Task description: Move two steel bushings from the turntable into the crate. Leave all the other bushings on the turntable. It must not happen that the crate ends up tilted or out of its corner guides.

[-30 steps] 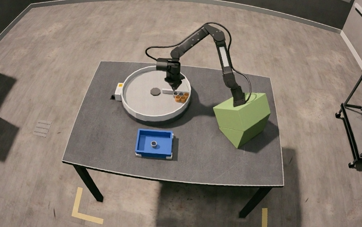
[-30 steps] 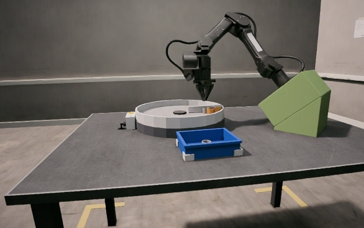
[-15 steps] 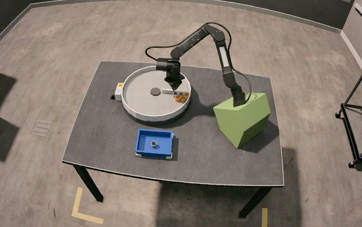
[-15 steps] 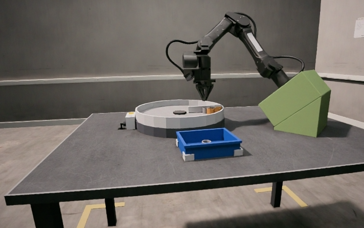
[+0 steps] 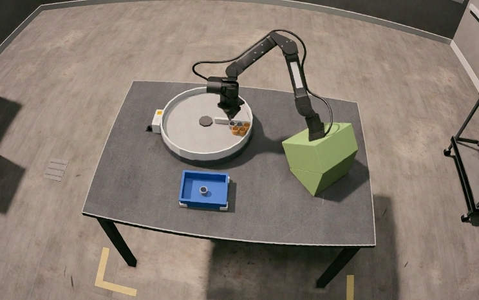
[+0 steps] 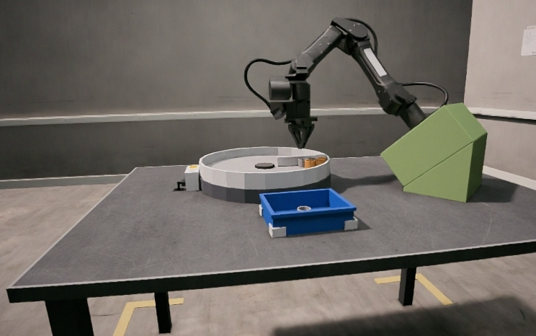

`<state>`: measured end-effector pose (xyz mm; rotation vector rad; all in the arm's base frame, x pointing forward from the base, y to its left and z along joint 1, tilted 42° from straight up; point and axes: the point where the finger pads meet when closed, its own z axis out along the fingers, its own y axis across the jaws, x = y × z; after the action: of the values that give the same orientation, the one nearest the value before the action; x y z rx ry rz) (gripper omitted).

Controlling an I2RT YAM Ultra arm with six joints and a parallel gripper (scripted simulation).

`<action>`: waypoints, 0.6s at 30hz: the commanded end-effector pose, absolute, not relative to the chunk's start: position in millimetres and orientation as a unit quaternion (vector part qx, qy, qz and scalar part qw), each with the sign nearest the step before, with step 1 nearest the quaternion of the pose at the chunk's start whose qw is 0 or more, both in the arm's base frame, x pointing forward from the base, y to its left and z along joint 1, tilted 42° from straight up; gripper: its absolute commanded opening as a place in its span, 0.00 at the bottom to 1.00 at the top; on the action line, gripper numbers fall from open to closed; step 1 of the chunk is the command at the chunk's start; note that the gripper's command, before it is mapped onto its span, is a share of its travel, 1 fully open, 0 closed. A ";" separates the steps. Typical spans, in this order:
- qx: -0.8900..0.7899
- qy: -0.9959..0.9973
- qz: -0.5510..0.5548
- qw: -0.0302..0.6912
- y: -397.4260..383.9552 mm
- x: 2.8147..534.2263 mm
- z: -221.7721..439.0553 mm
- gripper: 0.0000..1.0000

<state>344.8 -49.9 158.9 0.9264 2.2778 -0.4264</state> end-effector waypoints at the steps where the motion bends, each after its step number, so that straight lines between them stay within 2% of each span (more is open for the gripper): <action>1: 0.346 0.866 -0.154 0.326 -42.7 352.1 162.7 0.13; 18: 0.350 0.862 -0.150 0.333 -42.3 353.1 168.9 0.13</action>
<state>345.1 -49.9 157.6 0.9266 2.2806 -0.4289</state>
